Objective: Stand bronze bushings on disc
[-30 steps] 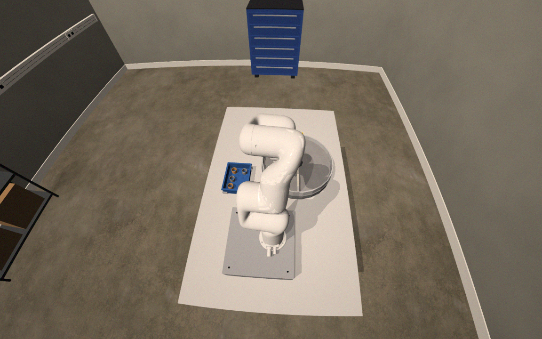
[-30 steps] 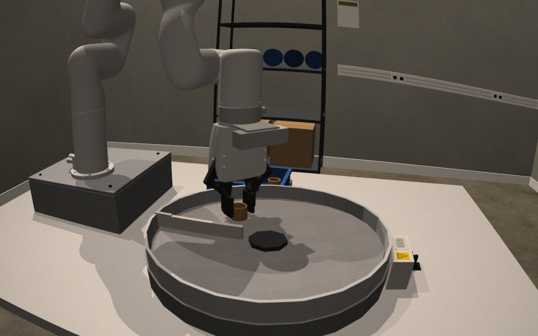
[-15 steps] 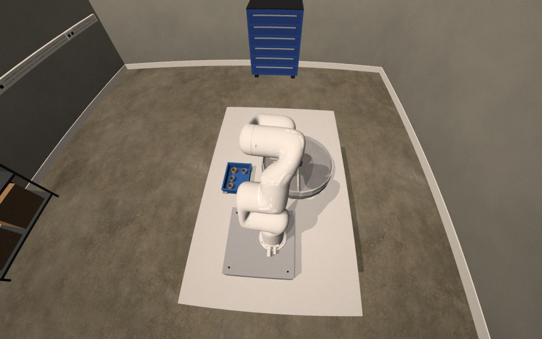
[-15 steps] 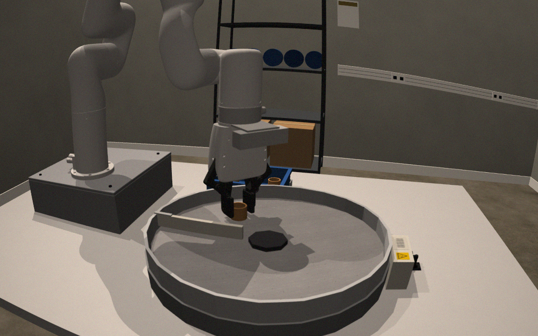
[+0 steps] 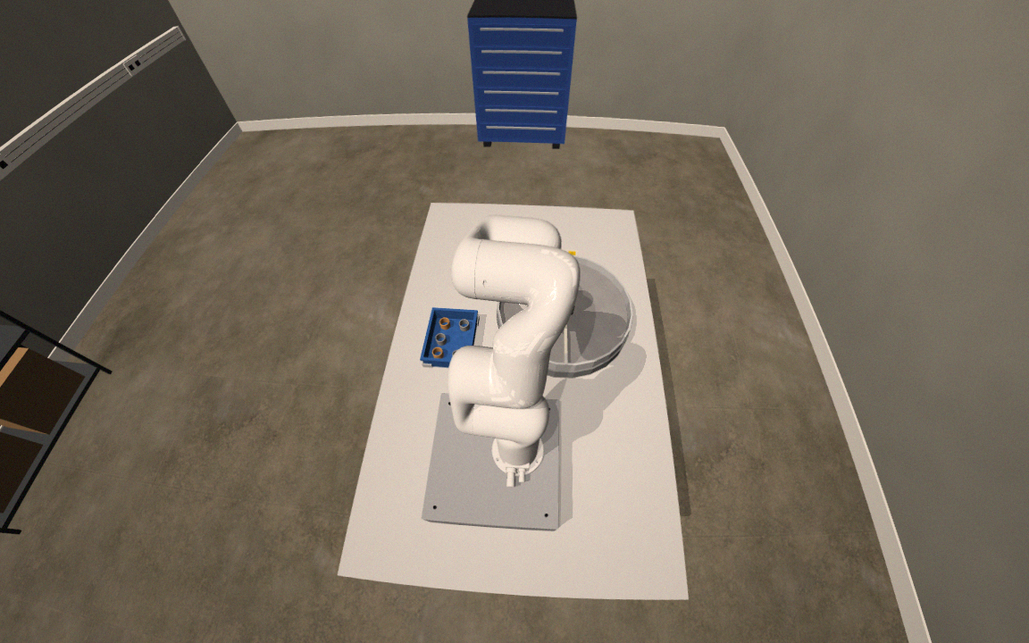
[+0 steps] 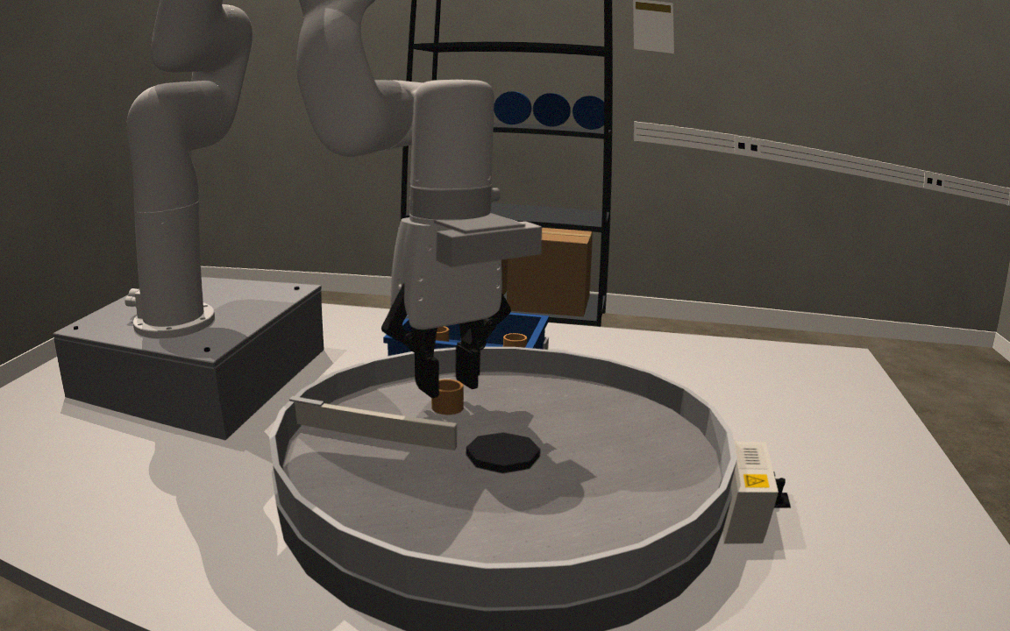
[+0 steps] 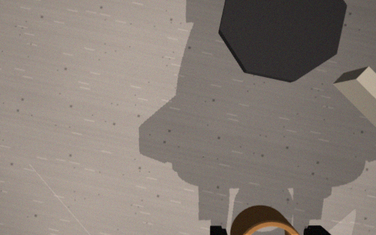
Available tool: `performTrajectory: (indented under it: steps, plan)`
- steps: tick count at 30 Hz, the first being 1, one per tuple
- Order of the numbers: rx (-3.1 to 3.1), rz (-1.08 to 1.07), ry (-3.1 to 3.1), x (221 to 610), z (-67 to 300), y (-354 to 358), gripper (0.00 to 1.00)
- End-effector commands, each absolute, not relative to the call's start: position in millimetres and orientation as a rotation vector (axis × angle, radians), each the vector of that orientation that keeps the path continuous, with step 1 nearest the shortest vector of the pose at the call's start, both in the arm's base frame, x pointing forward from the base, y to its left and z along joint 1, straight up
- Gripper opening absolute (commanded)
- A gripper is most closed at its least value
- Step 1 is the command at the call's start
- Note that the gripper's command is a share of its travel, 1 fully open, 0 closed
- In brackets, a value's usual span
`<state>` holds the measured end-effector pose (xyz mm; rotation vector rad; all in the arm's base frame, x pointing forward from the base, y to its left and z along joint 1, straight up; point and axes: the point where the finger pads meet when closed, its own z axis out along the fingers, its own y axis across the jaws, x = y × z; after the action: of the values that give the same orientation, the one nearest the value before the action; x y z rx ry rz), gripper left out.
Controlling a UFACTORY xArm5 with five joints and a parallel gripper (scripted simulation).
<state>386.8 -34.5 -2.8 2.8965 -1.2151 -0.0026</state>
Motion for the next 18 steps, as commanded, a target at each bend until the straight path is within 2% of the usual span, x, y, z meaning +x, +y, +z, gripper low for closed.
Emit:
performTrajectory:
  steps: [1, 7, 18]
  plan:
    - [2.897, 0.002, -1.215, 388, 14, -35, 0.42]
    - [2.897, 0.002, -1.215, 388, 32, -35, 0.42]
    - [2.897, 0.002, -1.215, 388, 33, -35, 0.42]
